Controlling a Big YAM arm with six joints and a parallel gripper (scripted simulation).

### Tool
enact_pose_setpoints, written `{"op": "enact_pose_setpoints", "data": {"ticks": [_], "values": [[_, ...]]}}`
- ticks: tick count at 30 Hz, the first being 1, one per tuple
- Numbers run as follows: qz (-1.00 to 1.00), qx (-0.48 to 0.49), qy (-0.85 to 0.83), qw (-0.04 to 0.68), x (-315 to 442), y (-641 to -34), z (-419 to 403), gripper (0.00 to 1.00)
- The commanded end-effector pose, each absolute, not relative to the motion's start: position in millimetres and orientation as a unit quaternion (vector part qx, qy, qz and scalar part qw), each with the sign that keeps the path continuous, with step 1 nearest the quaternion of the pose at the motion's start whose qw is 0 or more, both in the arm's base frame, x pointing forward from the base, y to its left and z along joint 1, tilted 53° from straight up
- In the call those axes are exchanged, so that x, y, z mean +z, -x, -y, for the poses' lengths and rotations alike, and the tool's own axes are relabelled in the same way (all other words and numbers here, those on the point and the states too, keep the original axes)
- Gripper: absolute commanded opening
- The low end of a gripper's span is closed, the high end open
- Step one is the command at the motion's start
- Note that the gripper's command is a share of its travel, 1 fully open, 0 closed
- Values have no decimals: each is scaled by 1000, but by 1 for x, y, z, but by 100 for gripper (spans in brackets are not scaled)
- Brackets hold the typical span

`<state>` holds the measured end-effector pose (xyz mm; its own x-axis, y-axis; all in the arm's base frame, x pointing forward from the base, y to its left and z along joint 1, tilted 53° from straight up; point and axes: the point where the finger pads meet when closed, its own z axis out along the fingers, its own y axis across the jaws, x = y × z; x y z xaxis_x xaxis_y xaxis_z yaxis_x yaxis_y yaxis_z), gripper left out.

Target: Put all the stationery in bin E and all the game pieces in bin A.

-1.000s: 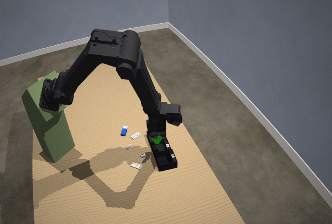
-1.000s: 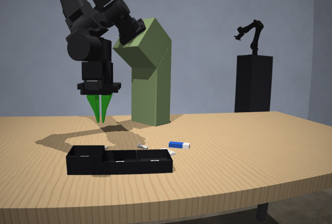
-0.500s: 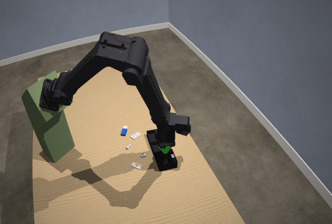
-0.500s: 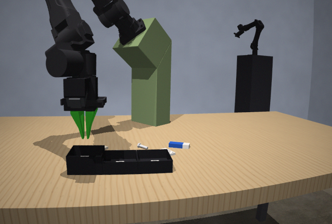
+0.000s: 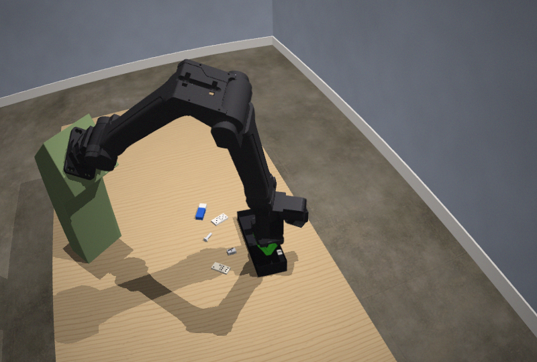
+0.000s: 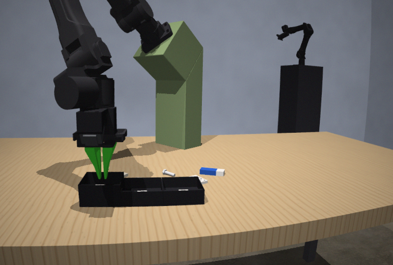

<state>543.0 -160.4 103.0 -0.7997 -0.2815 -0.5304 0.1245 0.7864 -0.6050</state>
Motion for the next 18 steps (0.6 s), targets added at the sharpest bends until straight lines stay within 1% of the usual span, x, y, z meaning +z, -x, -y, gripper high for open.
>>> {"op": "enact_pose_setpoints", "data": {"ticks": [1, 18], "values": [[-890, -329, 44, 313, 97, -551, 173, 10], [-890, -329, 43, 312, 87, -560, 185, 10]]}}
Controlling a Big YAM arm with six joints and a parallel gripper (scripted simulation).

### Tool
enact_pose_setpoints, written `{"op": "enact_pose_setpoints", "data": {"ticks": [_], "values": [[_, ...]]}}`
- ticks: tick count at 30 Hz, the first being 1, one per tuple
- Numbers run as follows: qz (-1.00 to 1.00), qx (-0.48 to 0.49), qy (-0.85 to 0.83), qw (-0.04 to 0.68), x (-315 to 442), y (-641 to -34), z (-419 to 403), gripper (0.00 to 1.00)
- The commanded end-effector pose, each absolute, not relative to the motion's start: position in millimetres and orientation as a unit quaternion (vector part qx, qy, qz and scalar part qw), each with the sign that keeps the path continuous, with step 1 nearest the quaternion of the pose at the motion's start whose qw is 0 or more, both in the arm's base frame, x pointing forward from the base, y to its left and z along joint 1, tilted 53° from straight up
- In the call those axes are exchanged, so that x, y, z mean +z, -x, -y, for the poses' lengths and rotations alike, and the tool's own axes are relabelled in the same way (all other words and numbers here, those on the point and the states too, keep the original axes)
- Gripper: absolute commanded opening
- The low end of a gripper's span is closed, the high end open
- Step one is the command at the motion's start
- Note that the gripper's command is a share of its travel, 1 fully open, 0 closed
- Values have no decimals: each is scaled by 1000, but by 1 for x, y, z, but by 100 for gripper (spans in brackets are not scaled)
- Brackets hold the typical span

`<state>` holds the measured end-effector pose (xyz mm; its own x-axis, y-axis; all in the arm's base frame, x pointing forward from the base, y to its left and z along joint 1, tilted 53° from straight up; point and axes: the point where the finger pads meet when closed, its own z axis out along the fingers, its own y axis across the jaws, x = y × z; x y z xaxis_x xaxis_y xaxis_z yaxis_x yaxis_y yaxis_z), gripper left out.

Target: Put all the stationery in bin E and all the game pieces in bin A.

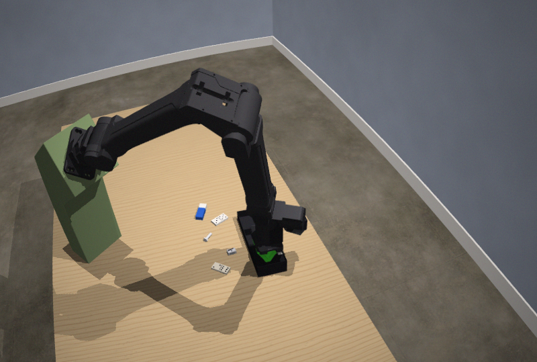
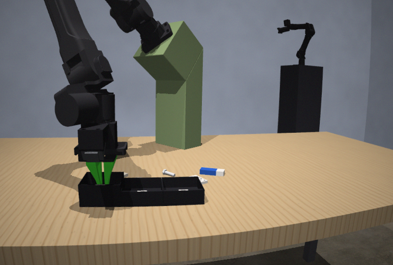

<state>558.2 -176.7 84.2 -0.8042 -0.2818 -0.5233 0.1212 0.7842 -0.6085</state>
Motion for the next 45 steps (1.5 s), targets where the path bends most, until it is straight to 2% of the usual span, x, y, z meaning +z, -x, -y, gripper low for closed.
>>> {"op": "enact_pose_setpoints", "data": {"ticks": [1, 45], "values": [[-890, -329, 43, 312, 87, -560, 185, 10], [-889, -330, 42, 316, 99, -557, 186, 10]]}}
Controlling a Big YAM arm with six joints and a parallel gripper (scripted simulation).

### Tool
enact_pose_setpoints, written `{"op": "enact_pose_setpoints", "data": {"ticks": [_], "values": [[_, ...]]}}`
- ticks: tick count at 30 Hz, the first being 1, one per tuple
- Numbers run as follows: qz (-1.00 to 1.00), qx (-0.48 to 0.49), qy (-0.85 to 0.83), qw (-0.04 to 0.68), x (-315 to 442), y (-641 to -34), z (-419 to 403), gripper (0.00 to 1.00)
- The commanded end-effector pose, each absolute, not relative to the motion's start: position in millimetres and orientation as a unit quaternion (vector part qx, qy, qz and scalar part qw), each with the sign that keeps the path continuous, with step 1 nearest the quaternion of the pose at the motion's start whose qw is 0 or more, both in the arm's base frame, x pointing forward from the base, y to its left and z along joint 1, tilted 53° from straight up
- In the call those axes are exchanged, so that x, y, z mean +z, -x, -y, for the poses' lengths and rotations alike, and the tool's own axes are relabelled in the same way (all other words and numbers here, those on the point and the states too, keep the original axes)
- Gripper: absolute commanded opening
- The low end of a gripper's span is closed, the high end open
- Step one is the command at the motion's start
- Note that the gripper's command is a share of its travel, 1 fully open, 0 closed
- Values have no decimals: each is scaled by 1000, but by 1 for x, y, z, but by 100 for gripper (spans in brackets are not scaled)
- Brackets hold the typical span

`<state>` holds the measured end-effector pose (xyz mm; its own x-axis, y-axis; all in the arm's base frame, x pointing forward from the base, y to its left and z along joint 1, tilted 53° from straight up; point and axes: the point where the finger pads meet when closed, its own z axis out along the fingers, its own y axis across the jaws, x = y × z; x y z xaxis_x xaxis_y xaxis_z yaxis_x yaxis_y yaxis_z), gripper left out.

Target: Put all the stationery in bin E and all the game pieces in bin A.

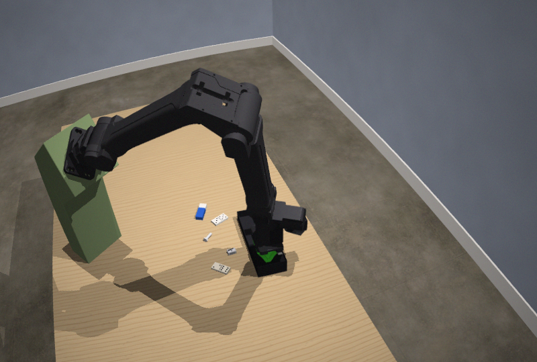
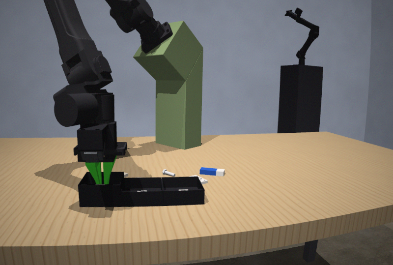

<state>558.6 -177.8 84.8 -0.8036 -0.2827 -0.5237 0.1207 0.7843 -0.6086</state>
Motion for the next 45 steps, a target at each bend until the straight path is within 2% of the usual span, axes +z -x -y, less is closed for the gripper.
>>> {"op": "enact_pose_setpoints", "data": {"ticks": [1, 31, 32, 45], "values": [[-889, -330, 42, 316, 99, -557, 186, 10], [-889, -323, 47, 321, 107, -550, 161, 10], [-895, -320, 51, 308, 91, -549, 160, 10], [-889, -323, 46, 321, 122, -534, 146, 10]]}}
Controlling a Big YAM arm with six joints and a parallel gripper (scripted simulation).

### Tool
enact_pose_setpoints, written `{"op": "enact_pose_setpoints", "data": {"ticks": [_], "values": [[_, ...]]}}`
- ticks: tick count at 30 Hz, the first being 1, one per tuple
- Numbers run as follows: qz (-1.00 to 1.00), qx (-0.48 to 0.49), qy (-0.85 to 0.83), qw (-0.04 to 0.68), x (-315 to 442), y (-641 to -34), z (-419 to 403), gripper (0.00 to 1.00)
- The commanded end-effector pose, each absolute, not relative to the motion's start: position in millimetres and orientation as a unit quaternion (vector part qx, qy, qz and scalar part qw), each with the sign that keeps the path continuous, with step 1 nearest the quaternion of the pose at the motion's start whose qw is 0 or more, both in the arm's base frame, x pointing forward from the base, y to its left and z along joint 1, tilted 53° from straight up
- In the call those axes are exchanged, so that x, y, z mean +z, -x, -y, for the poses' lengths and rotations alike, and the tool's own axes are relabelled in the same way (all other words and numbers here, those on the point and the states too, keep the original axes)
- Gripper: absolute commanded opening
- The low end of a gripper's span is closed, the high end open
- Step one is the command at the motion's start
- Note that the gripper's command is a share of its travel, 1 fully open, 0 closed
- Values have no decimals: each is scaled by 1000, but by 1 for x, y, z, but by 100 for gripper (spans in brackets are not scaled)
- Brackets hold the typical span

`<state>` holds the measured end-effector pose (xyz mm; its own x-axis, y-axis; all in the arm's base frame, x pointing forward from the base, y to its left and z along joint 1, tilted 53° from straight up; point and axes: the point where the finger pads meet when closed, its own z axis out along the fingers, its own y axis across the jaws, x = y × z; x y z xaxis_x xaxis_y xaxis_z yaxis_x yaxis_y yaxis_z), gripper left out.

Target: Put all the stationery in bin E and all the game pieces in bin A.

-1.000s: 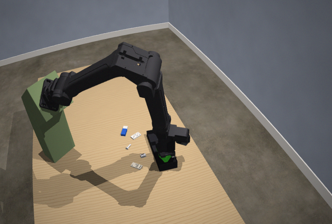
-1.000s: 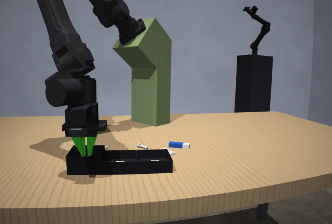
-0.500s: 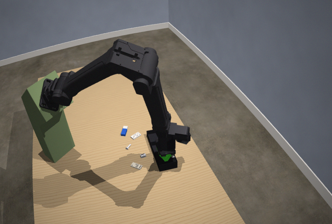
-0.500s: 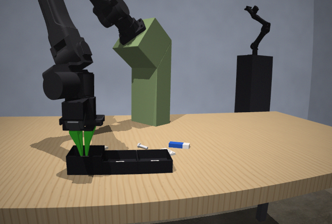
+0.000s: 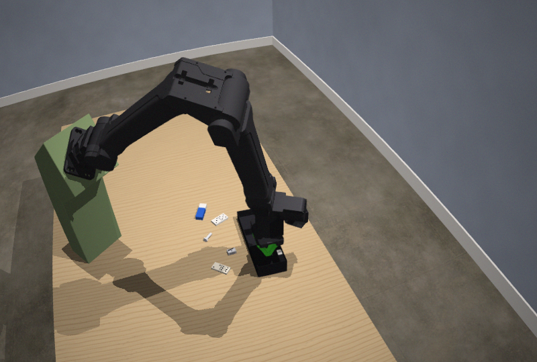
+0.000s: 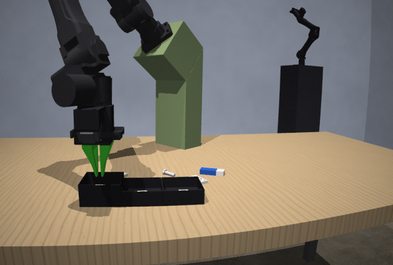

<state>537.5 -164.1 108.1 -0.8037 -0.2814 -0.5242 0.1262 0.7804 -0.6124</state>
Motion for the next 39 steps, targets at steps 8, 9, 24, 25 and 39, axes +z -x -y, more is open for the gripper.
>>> {"op": "enact_pose_setpoints", "data": {"ticks": [8, 9, 24, 25, 39], "values": [[-889, -323, 46, 321, 133, -523, 136, 10], [-889, -323, 46, 323, 135, -524, 136, 10], [-893, -322, 47, 310, 116, -525, 139, 10], [-893, -322, 47, 311, 116, -525, 138, 10], [-892, -322, 48, 315, 116, -527, 135, 10]]}}
